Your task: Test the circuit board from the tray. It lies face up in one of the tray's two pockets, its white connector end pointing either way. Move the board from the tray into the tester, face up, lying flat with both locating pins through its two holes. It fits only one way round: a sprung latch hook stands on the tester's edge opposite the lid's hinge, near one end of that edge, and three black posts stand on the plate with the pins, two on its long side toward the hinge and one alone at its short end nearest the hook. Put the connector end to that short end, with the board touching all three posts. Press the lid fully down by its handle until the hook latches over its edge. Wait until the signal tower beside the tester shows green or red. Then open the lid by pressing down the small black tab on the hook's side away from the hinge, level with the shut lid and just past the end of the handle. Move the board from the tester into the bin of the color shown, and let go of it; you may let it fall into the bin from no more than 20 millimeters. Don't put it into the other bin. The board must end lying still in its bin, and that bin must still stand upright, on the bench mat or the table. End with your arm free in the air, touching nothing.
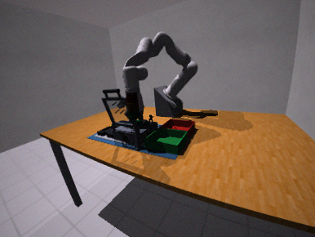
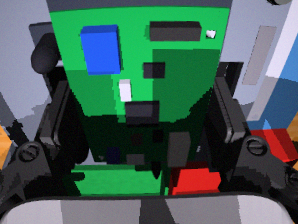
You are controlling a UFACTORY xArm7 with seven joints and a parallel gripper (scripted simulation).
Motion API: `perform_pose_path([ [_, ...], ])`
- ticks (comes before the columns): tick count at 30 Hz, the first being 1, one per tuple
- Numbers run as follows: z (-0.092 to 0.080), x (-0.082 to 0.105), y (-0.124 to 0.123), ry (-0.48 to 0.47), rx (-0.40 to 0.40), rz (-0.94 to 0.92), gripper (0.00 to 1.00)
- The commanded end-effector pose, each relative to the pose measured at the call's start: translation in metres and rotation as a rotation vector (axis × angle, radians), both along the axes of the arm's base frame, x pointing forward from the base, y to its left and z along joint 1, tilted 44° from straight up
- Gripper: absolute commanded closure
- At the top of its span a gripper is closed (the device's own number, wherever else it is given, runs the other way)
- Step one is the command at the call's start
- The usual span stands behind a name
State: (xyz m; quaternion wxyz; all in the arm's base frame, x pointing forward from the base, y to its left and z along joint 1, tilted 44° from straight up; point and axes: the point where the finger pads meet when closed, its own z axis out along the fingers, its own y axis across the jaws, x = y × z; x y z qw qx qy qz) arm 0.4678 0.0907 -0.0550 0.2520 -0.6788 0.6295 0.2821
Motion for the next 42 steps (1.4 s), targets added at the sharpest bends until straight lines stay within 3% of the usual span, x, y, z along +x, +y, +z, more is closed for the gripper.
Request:
perform_pose_path([
  [1,0.0011,0.0023,-0.0016,-0.004,-0.001,-0.004,0.21],
  [21,-0.0013,0.002,0.0007,-0.004,-0.001,-0.004,0.21],
  [22,-0.0013,0.002,0.0007,-0.004,-0.001,-0.004,0.0],
  [42,-0.0013,0.002,0.0007,-0.004,-0.001,-0.004,0.0],
])
